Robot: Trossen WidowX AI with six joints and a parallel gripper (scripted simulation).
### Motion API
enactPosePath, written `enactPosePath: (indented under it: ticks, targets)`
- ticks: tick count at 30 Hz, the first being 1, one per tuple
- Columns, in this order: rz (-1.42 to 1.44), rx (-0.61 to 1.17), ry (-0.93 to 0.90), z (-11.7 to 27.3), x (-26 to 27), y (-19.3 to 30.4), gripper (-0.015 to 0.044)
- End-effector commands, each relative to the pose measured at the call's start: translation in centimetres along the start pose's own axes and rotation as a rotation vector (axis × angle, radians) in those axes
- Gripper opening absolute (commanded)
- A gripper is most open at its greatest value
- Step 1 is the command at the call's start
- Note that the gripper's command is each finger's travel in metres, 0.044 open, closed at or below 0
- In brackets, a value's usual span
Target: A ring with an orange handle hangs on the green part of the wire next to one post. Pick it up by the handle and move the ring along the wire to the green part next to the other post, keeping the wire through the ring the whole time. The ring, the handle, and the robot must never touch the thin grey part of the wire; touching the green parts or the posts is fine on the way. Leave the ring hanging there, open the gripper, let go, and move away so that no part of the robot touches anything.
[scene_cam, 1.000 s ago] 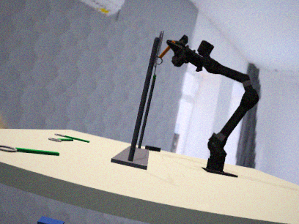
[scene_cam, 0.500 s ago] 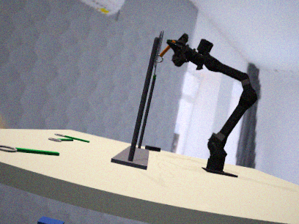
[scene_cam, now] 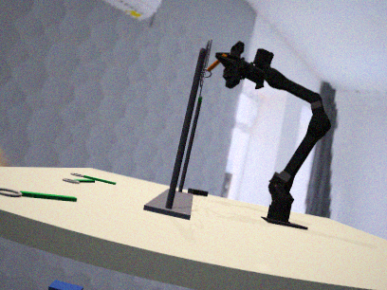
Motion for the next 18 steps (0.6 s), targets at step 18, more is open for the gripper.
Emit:
enactPosePath:
  ticks: [18]
  targets:
    - [0.24,-0.018,0.121,-0.1,0.34,0.13,-0.015]
Point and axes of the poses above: the point midway between the two fingers, 35 mm back from their tips, its own z axis back along the fingers, its own x axis across the jaws, y = z × x, the point moved 9 cm from there along z, back along the fingers, and after that the axes turned 7 degrees about -z, right-handed, at the moved point
